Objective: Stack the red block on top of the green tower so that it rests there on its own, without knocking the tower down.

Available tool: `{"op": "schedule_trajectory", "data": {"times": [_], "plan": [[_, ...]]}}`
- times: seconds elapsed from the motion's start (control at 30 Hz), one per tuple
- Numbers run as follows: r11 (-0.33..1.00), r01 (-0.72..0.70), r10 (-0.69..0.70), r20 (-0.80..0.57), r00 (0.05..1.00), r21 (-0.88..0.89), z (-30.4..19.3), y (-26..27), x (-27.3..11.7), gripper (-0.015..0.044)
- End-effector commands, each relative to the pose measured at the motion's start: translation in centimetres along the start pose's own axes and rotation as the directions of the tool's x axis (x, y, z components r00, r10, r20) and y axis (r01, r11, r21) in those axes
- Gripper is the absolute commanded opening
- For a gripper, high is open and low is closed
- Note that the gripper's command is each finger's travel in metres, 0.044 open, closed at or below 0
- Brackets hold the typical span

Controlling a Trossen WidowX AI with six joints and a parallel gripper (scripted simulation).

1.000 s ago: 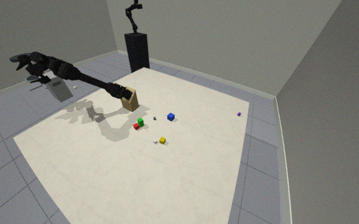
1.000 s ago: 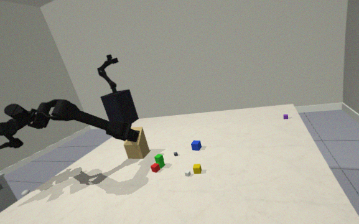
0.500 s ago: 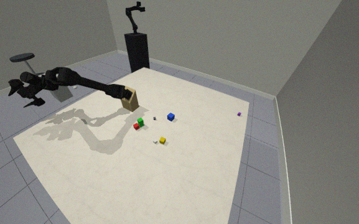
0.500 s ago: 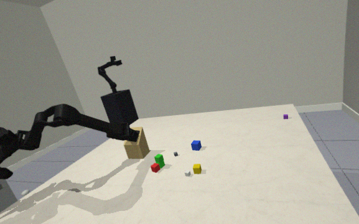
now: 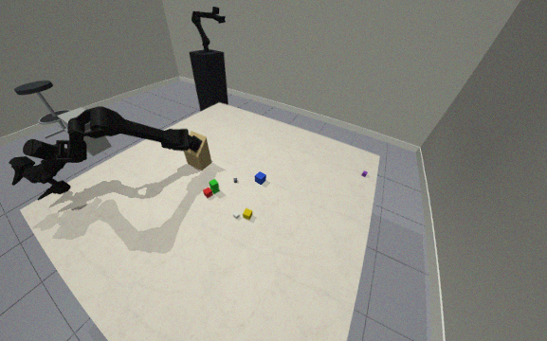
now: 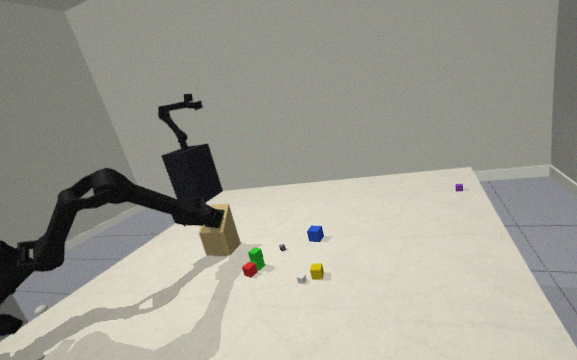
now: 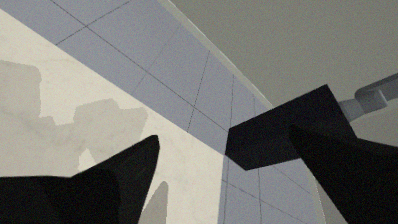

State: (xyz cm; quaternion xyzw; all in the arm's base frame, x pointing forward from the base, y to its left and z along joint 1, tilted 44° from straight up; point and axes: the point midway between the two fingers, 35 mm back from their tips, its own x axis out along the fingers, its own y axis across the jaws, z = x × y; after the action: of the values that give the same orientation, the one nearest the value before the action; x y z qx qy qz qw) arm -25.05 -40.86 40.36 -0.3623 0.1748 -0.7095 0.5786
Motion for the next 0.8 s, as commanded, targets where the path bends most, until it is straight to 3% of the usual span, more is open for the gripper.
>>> {"op": "schedule_trajectory", "data": {"times": [0.0,0.4,0.77], "plan": [[0.998,-0.049,0.049,0.011,0.999,0.034,1.6,3.1,1.3,0.0440],[0.962,-0.240,0.231,0.081,0.970,0.131,8.8,13.6,3.8,0.0440],[0.887,-0.425,0.402,0.152,0.903,0.180,16.3,22.8,2.9,0.0440]]}}
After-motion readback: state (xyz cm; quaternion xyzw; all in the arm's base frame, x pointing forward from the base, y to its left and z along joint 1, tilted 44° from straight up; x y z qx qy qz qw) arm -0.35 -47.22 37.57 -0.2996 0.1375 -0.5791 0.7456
